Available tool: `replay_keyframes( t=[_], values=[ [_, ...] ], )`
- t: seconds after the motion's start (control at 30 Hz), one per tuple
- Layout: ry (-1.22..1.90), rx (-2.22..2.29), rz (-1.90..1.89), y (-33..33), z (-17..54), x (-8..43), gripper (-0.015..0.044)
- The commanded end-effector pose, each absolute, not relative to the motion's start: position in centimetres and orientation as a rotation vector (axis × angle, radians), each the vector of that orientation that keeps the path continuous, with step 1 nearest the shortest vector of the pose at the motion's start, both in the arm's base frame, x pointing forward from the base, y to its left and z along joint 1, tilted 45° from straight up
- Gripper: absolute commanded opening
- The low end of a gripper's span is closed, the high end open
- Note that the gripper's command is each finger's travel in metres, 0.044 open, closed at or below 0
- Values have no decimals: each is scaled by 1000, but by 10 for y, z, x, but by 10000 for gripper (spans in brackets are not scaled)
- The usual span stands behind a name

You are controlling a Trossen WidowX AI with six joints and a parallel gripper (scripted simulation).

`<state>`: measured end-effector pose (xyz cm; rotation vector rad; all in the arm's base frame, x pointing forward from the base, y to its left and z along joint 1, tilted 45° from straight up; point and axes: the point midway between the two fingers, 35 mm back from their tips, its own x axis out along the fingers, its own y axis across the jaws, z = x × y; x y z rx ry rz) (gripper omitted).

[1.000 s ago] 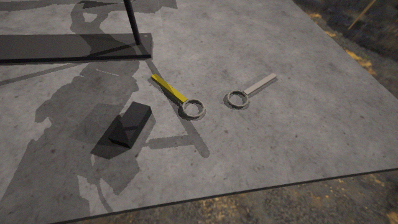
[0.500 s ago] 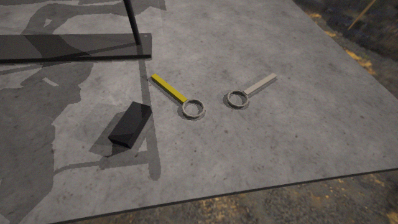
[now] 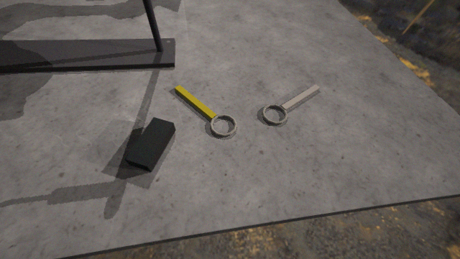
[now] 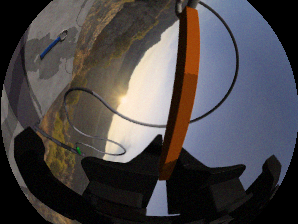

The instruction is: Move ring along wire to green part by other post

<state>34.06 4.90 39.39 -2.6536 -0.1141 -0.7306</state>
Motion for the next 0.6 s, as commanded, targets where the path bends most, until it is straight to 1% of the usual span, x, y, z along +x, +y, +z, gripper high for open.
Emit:
replay_keyframes(
  t=[0.0, 0.57],
  values=[
    [-138, -2700, -746, 50, 395, 340, -150],
    [-144, -2715, -754, 36, 392, 341, -150]
  ],
)
